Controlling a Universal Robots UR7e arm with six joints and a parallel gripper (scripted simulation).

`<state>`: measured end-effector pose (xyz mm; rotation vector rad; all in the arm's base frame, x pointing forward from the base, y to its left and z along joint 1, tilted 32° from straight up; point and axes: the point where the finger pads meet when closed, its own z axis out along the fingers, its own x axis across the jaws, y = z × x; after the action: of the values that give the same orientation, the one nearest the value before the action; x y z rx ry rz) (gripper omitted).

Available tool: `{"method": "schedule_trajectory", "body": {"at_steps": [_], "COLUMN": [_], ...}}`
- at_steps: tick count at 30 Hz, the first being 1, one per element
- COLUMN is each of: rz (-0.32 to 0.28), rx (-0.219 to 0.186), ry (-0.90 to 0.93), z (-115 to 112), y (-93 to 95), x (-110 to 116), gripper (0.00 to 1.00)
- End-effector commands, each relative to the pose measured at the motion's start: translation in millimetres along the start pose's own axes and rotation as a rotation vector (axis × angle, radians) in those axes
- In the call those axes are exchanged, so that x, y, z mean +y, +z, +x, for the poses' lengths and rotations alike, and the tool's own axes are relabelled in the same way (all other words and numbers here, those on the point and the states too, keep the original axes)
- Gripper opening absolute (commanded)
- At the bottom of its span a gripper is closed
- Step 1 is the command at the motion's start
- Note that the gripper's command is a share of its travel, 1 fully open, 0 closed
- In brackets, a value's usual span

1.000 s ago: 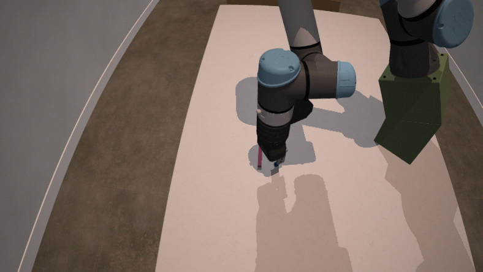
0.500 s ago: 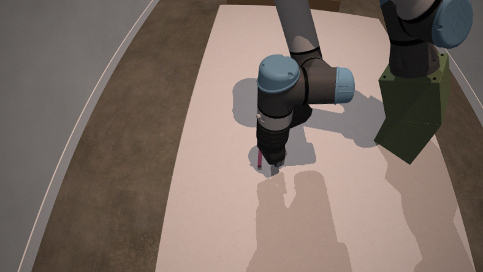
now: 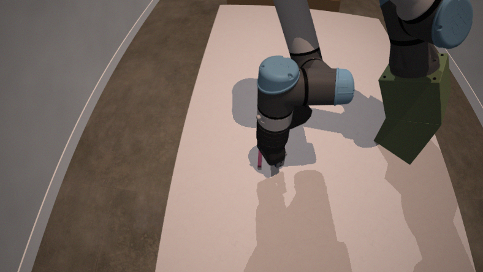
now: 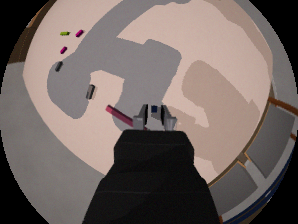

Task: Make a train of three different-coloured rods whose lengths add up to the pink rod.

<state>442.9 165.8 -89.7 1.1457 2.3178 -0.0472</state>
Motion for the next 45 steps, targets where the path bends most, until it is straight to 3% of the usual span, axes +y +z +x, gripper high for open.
{"method": "schedule_trajectory", "body": {"at_steps": [1,45], "rz": [-0.001,-0.001], "rx": [0.000,0.000], "ry": [0.000,0.000], "z": [-0.1,-0.1], "y": [-0.3,8.1], "x": [0.4,0.4], "gripper": [0.54,0.54]}}
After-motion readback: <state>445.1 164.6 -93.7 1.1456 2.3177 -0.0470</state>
